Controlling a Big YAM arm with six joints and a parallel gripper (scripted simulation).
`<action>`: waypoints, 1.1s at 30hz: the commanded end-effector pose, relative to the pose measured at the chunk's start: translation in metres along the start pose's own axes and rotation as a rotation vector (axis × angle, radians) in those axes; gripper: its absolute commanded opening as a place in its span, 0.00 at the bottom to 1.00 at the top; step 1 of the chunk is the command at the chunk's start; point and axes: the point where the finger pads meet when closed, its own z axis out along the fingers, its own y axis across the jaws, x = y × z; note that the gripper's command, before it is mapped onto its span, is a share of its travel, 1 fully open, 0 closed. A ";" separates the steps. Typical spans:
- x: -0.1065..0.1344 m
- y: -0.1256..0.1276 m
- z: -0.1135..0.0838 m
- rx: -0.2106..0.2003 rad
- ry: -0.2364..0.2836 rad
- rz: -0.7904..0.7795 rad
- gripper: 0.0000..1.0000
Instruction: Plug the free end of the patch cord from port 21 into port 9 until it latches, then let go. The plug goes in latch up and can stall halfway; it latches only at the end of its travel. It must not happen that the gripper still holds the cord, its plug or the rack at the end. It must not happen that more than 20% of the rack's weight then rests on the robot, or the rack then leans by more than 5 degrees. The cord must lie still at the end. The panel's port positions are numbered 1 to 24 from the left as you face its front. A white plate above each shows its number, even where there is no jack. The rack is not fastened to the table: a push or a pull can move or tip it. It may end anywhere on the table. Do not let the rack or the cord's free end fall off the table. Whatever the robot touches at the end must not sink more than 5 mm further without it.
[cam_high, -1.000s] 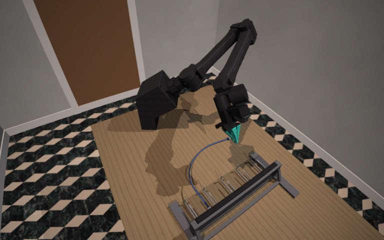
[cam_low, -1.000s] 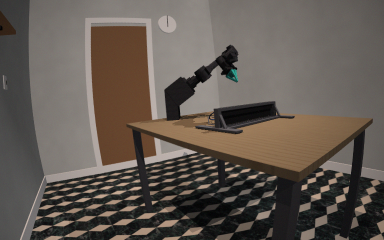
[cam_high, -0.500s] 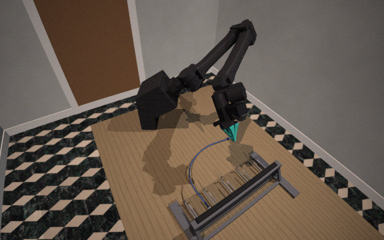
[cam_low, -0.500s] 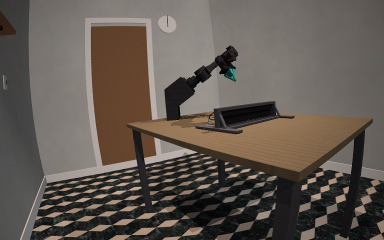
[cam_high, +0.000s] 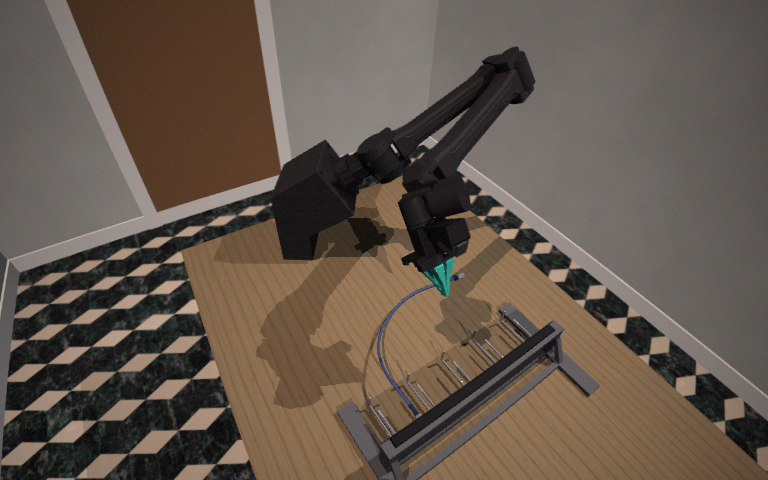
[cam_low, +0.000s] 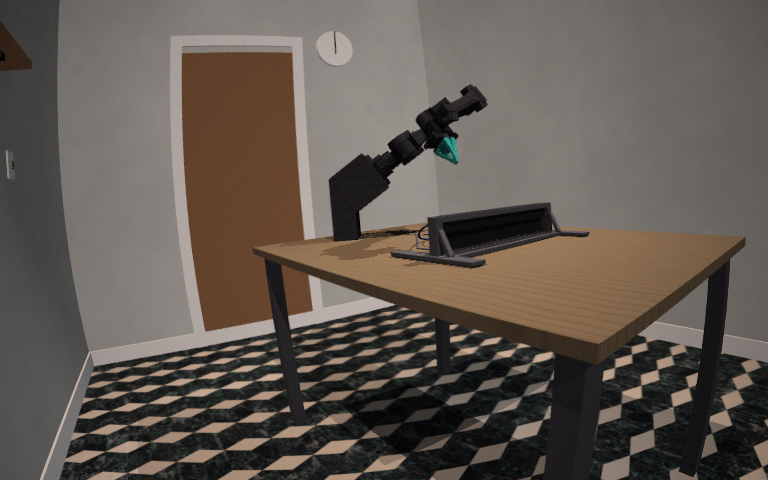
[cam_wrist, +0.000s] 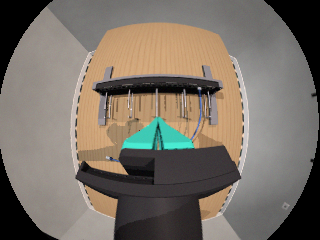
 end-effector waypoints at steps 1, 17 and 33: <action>-0.028 -0.013 -0.004 0.010 -0.049 -0.065 0.00; -0.023 -0.043 -0.007 0.015 -0.048 -0.058 0.00; -0.021 -0.038 0.066 -0.007 -0.038 -0.042 0.00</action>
